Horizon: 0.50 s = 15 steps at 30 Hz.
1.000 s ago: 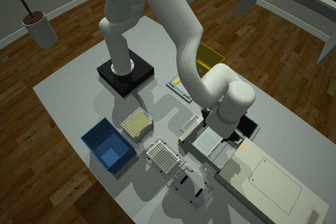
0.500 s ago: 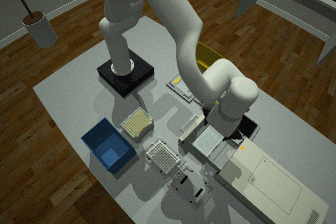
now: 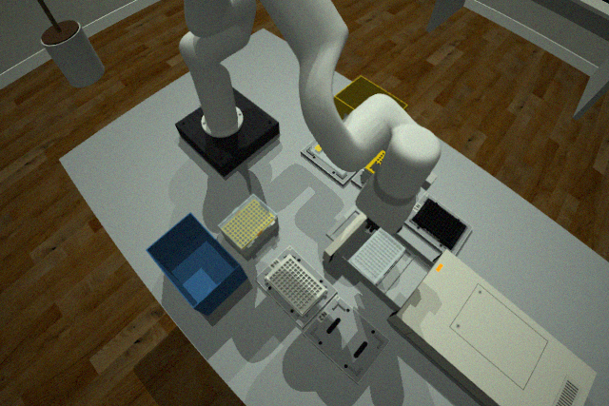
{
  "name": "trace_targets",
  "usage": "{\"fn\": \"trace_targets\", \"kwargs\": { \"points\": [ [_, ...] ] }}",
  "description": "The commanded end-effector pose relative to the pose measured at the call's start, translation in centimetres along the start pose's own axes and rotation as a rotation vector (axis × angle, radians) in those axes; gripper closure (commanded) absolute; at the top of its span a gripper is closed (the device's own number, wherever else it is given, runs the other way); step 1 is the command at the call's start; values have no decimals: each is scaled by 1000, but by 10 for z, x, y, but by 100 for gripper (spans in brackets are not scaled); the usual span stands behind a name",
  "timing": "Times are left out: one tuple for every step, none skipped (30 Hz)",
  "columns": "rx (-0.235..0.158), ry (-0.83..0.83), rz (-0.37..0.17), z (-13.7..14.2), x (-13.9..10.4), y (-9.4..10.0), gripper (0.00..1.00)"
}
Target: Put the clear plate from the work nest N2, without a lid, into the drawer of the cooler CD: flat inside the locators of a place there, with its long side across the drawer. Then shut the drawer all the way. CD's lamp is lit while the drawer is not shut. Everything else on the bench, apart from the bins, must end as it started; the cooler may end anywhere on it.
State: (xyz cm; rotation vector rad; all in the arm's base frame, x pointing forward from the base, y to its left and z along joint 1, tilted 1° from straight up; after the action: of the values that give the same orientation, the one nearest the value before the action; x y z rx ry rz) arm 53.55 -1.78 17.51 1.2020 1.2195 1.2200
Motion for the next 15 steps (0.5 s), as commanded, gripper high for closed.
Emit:
{"fn": "trace_targets", "kwargs": {
  "points": [
    [-11, 0, 15, -17, 0, 0, 100],
    [-11, 0, 15, -17, 0, 0, 100],
    [-11, 0, 15, -22, 1, -1, 100],
    [-11, 0, 15, -27, 1, -2, 100],
    [-11, 0, 15, -32, 1, -3, 100],
    [-11, 0, 15, -37, 2, -3, 100],
    [-11, 0, 15, -42, 2, -4, 100],
    [-11, 0, 15, -47, 2, -5, 100],
    [-11, 0, 15, -52, 3, -6, 100],
    [-11, 0, 15, -57, 3, -6, 100],
    [-11, 0, 15, -62, 3, -7, 100],
    [-11, 0, 15, -67, 4, -8, 100],
    [-11, 0, 15, -72, 4, -8, 100],
    [-11, 0, 15, -76, 4, -9, 100],
    [-11, 0, 15, -81, 5, -10, 100]
  ]
}}
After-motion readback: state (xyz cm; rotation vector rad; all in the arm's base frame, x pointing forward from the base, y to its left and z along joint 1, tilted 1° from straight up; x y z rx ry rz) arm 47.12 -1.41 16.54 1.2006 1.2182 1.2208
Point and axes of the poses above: the point where the finger pads meet when closed, its own y axis back along the fingers, its own z axis across the jaws, x = y × z, the point moved 7 cm from there along y, back along the fingers, and after that the axes turned 4 degrees about y, right-handed, at the moved point
